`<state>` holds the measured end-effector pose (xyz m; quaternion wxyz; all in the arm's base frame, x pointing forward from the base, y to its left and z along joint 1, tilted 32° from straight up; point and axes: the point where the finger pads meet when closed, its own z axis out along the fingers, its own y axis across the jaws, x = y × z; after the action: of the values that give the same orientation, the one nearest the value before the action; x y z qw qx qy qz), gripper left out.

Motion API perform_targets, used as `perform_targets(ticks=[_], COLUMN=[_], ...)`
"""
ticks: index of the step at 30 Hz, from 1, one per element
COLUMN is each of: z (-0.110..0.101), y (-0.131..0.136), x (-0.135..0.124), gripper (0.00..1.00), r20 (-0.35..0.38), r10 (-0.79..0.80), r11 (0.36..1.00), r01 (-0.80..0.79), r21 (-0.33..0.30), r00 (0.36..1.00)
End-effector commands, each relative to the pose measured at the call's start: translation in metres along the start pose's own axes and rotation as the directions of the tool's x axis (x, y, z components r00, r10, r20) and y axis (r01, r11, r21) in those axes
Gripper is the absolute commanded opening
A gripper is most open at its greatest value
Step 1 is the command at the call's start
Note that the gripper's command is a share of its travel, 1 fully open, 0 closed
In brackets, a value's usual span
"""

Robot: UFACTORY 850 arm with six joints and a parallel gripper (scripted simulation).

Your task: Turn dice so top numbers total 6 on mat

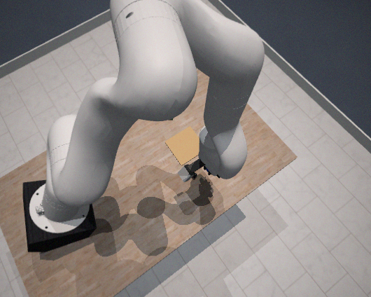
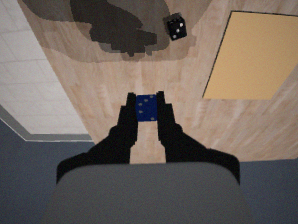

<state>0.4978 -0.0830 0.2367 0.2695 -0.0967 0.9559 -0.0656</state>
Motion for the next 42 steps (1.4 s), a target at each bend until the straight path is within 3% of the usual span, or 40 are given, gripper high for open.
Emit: perform_targets(ticks=[1,14,25,29,36,42], z=[-0.005,-0.004,-0.002,-0.003,-0.008,-0.01], y=[0.0,0.009,0.107,0.117,0.167,0.177], x=[-0.001,-0.002,-0.001,0.002,0.032,0.042], gripper=[0.15,0.15,0.15,0.15,0.15,0.15], r20=[0.003,0.008,0.048,0.048,0.018,0.003], r10=[0.0,0.003,0.035,0.038,0.045,0.043], r11=[1.0,1.0,0.997,0.997,0.999,0.999], r01=[0.0,-0.003,-0.032,-0.035,-0.044,-0.043], r21=[-0.01,-0.018,-0.063,-0.062,-0.026,-0.011], r00=[1.0,1.0,0.998,0.998,0.999,0.999])
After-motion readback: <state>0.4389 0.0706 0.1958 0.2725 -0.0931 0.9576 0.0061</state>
